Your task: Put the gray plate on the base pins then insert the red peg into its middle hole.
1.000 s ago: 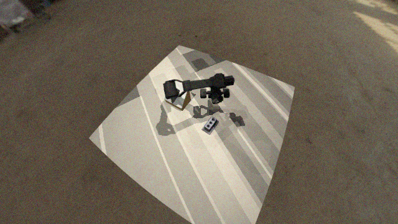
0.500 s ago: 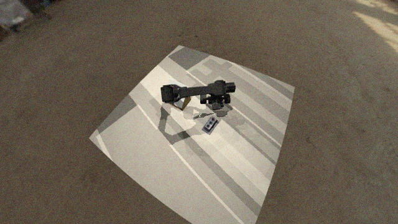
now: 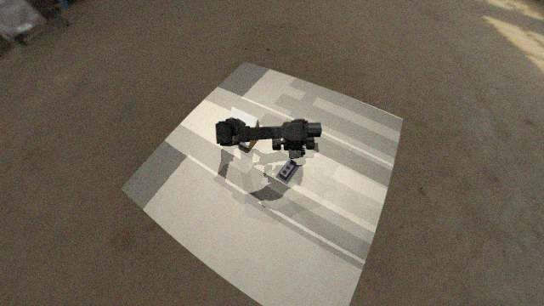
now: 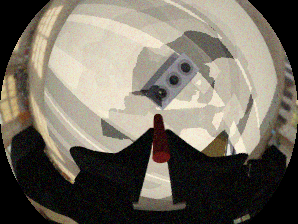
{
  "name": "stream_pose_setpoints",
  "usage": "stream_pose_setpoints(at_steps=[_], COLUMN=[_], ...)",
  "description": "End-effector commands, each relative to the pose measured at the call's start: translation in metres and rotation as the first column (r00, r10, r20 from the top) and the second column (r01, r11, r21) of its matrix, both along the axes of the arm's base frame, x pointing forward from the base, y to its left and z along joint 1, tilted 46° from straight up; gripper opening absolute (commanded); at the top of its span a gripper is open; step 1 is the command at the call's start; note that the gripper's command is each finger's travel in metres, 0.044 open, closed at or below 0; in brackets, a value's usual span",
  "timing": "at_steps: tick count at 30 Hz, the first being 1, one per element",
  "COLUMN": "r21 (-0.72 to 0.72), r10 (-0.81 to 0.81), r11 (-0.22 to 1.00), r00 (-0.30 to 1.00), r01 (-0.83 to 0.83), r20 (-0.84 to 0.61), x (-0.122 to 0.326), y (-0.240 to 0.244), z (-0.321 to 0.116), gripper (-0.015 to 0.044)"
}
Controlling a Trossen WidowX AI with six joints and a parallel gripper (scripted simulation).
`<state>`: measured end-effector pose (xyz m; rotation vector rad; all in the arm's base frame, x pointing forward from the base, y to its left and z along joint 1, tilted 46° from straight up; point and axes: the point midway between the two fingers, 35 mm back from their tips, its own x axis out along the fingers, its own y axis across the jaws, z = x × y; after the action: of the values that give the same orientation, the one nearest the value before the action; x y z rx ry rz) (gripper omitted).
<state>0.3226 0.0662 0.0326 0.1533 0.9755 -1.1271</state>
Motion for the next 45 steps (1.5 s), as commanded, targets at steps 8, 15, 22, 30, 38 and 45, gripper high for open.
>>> stream_pose_setpoints(at_steps=[8,15,22,30,38,45], r21=[-0.013,-0.026,-0.028,-0.028,-0.028,-0.024], r10=[-0.001,-0.004,-0.005,-0.005,-0.005,-0.009], r11=[1.000,1.000,1.000,1.000,1.000,1.000], r00=[1.000,1.000,1.000,1.000,1.000,1.000], r01=[0.001,0.005,0.006,0.006,0.006,0.009], r20=[0.016,0.021,0.021,0.021,0.021,0.024], x=[0.014,0.019,0.017,0.017,0.017,0.018], y=[-0.023,-0.039,-0.042,-0.042,-0.042,-0.042], z=[0.025,0.040,0.043,0.043,0.043,0.043], gripper=[0.0000,0.0000,0.0000,0.0000,0.0000,0.0000])
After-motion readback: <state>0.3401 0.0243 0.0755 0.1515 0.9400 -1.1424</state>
